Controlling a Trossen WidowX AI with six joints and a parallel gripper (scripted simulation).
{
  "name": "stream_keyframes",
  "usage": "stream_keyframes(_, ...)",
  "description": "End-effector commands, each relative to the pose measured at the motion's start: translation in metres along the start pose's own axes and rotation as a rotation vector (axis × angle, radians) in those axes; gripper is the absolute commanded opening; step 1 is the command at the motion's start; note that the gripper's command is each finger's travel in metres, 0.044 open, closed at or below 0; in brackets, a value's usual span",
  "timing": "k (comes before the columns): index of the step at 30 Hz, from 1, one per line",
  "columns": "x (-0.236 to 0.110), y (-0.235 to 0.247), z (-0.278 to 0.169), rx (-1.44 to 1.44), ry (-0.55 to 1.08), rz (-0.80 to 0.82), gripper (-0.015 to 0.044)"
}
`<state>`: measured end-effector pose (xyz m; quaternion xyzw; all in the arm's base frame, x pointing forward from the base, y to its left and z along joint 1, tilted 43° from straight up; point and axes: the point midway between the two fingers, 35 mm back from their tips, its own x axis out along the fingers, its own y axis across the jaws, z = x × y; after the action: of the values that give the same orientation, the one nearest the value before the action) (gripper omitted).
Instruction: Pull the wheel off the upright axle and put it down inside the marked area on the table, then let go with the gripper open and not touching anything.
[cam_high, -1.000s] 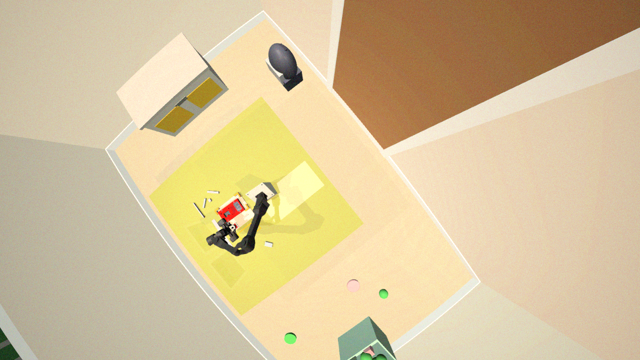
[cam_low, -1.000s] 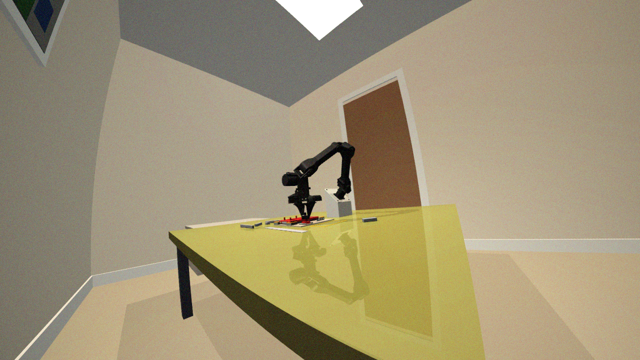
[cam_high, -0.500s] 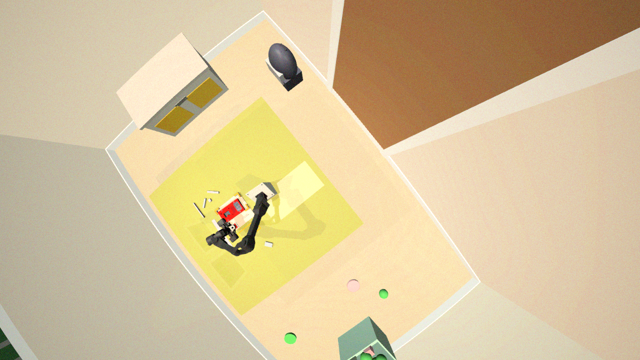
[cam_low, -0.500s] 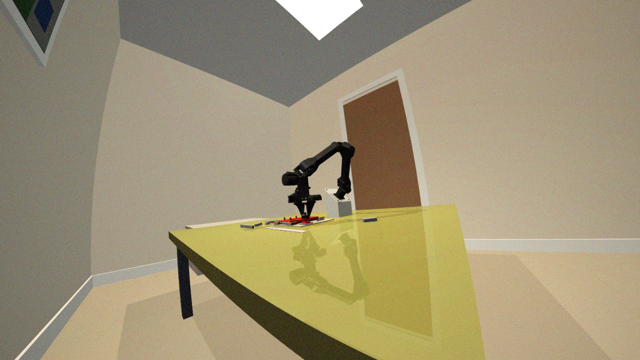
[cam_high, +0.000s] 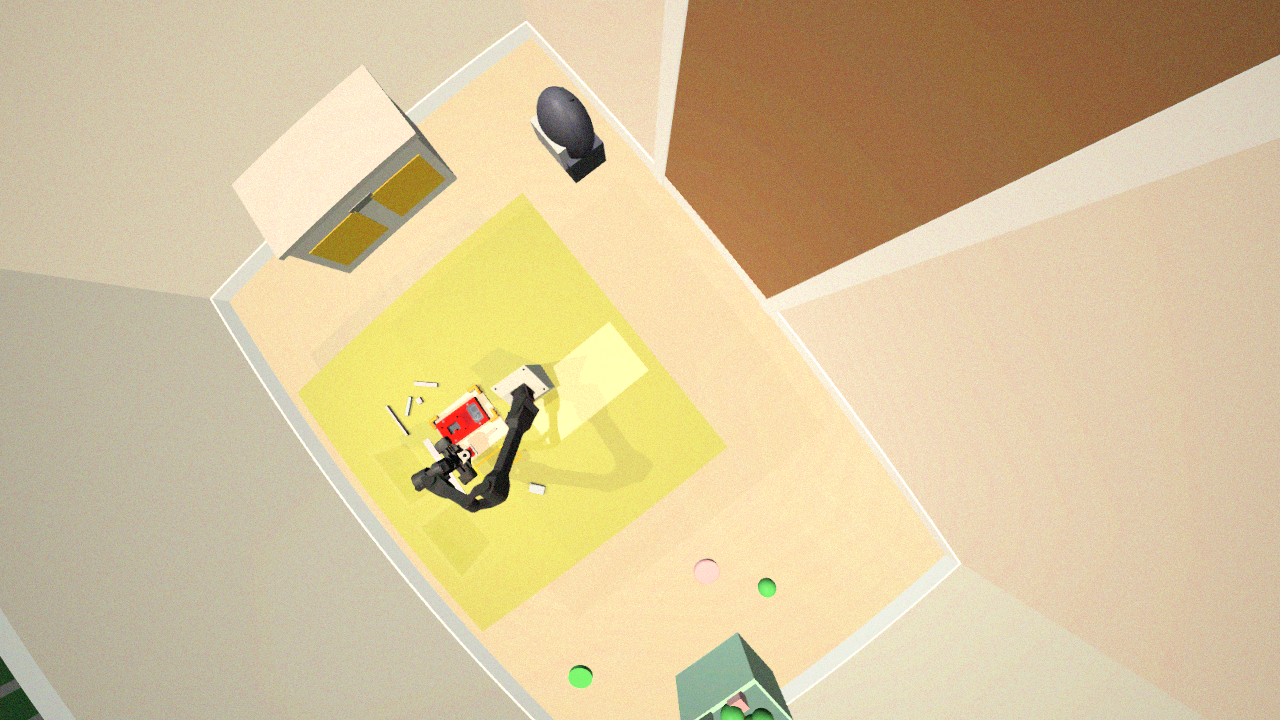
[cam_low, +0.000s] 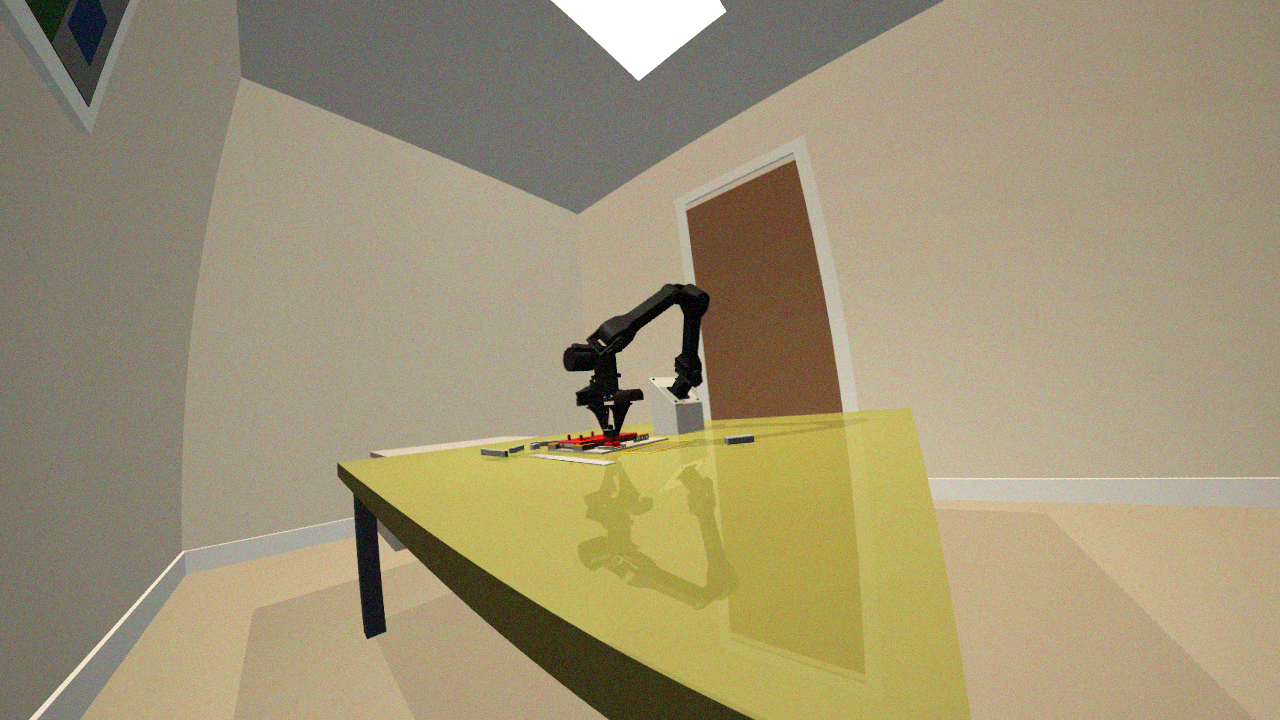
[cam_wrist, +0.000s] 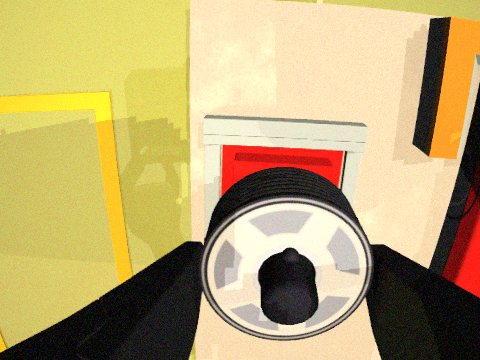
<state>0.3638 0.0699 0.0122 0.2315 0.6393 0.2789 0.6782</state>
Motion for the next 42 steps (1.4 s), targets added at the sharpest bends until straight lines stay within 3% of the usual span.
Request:
stream_keyframes(1, -0.007, -0.001, 0.001, 0.006, -0.009, -0.001, 0.0)
stream_keyframes(42, -0.021, -0.001, 0.0, 0.008, -0.013, 0.0, 0.0)
